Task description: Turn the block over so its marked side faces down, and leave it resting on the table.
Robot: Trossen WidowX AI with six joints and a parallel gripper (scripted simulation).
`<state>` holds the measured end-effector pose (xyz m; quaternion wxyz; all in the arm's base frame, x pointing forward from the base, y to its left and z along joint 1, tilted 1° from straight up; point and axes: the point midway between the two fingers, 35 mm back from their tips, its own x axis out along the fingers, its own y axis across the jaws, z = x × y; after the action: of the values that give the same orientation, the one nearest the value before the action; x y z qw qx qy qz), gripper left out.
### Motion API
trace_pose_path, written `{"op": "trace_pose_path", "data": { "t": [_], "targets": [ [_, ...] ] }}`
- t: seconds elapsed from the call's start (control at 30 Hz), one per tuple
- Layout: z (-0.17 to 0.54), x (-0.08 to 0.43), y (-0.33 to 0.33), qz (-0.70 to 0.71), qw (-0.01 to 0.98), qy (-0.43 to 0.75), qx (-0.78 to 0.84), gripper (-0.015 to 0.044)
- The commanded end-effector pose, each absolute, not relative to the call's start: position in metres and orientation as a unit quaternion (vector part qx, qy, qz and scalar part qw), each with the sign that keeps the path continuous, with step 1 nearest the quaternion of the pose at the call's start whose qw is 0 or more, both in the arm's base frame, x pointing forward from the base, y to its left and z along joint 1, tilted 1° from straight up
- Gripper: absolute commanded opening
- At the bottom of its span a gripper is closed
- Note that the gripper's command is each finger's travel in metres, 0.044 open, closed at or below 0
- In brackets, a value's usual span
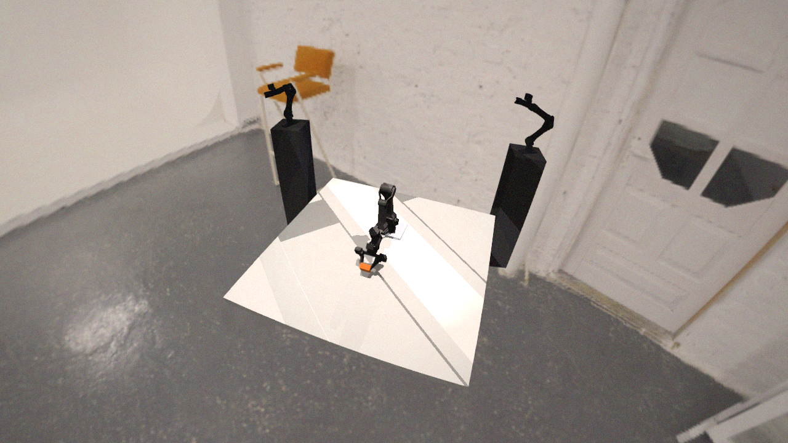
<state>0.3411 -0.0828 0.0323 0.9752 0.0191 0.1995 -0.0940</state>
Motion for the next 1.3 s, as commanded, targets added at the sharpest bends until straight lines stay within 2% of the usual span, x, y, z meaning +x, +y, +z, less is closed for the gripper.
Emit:
{"op": "trace_pose_path", "data": {
  "t": [0.0,0.47,1.27],
  "targets": [
    [0.0327,0.3414,-0.0823,-0.092,0.976,0.198,0.021,0.0079],
    [0.0327,0.3414,-0.0823,-0.092,0.976,0.198,0.021,0.0440],
    [0.0327,0.3414,-0.0823,-0.092,0.976,0.198,0.021,0.0440]
  ]
}}
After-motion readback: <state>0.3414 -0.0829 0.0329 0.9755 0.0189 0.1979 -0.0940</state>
